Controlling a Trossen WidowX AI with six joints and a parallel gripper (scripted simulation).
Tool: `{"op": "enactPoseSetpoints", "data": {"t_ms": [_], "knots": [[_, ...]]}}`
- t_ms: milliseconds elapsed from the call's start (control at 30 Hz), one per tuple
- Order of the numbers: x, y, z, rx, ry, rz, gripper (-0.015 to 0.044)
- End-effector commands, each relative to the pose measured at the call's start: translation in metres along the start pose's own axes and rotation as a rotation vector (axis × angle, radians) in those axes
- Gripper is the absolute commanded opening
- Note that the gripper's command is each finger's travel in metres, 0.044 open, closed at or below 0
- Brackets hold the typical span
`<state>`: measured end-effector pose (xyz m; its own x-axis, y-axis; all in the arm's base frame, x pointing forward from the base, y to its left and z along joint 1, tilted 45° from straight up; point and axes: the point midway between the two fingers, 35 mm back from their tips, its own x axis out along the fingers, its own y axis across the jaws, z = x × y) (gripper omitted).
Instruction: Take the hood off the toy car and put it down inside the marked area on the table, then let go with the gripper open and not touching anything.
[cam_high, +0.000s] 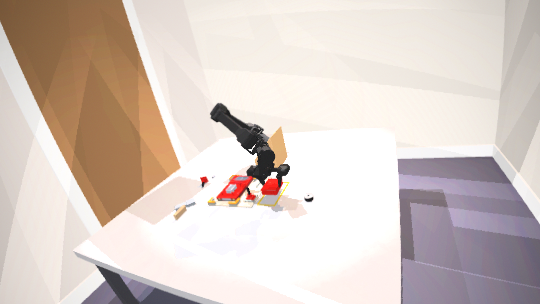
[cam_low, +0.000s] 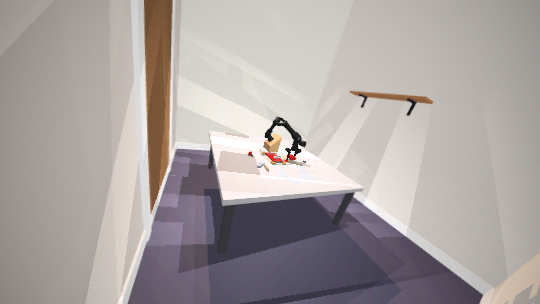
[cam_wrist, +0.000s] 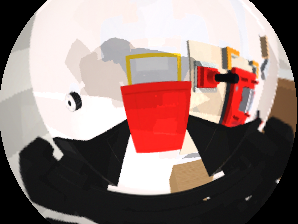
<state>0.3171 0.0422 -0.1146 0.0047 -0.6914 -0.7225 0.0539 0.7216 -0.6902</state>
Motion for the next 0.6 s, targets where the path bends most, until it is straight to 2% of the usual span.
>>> {"op": "enactPoseSetpoints", "data": {"t_ms": [0,567], "knots": [[0.0028,-0.0003,-0.0024,-0.010,0.004,-0.006,0.0000],[0.0090,-0.0003,-0.0024,-0.010,0.004,-0.007,0.0000]]}}
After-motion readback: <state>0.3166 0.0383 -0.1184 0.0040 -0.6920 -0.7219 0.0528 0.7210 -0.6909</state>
